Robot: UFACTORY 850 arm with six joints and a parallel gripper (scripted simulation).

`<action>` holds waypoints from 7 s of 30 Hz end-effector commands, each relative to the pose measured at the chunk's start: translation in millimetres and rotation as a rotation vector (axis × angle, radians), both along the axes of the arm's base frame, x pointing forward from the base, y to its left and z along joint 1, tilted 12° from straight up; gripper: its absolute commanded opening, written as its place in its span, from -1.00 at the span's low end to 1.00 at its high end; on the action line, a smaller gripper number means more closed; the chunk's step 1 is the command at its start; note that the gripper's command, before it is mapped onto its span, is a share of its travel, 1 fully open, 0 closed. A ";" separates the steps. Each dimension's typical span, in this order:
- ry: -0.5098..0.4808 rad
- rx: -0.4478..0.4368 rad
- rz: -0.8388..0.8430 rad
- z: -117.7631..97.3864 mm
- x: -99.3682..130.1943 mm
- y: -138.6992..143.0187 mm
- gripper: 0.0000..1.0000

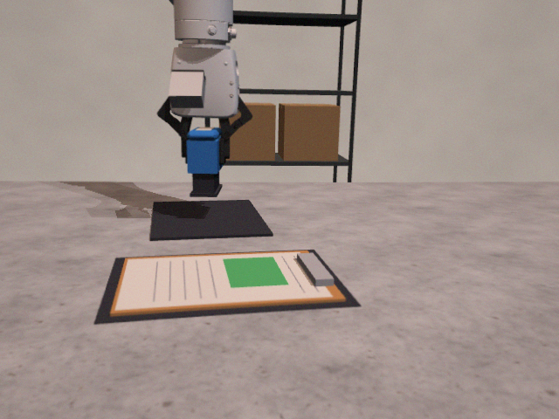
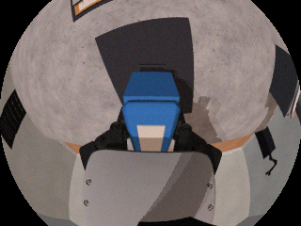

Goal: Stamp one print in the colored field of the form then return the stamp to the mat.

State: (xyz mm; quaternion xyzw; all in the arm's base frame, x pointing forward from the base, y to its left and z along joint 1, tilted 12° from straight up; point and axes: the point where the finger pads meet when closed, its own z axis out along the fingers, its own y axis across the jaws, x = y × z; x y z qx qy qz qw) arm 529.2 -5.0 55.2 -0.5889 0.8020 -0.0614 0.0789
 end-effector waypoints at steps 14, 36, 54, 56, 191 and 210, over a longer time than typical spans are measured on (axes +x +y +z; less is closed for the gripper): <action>-0.014 -0.014 0.003 1.4 5.8 -8.6 -0.46; -0.099 -0.018 0.115 9.3 43.8 -149.9 -0.46; -0.011 -0.044 0.180 6.1 8.0 -260.2 -0.46; -0.005 -0.046 0.181 5.9 5.7 -264.8 -0.46; -0.001 -0.048 0.182 -30.1 13.5 -268.7 -0.46; -0.001 -0.048 0.182 0.3 7.4 -268.6 -0.46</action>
